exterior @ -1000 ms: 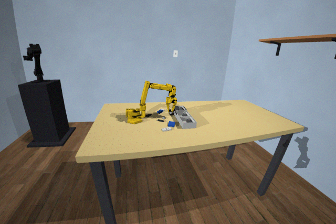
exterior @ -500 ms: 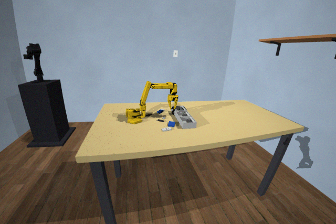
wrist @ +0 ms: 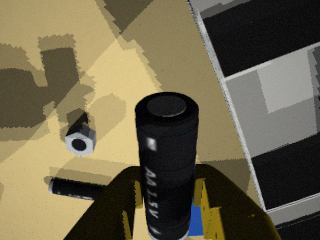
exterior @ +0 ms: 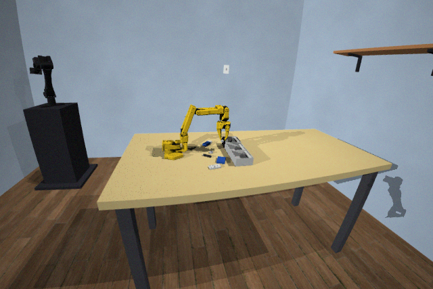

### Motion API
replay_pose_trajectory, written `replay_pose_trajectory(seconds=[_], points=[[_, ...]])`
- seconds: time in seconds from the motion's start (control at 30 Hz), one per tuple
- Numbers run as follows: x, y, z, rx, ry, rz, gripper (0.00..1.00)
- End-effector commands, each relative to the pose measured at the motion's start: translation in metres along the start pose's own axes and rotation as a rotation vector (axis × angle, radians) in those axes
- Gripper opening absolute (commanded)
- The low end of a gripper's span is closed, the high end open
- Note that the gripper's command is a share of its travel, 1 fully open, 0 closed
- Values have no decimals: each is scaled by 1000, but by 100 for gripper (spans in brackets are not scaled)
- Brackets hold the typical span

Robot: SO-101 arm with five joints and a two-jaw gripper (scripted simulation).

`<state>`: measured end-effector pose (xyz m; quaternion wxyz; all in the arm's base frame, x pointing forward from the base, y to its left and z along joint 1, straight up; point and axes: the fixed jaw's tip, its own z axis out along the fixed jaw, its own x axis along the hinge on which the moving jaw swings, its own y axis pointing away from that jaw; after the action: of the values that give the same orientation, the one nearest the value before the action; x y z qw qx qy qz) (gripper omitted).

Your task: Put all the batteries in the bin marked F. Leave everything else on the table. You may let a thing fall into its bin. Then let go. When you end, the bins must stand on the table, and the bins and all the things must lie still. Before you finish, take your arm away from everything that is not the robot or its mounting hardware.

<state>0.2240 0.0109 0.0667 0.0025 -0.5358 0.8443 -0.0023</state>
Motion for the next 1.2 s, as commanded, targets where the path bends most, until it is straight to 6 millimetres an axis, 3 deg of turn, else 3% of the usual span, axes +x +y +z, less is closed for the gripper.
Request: replay_pose_trajectory(seconds=[0.0,0.6,1.17], points=[[-6,-4,-10,47,-28,19,0],[-27,-13,-23,124,-102,282,0],[-32,-16,-24,134,-121,348,0]])
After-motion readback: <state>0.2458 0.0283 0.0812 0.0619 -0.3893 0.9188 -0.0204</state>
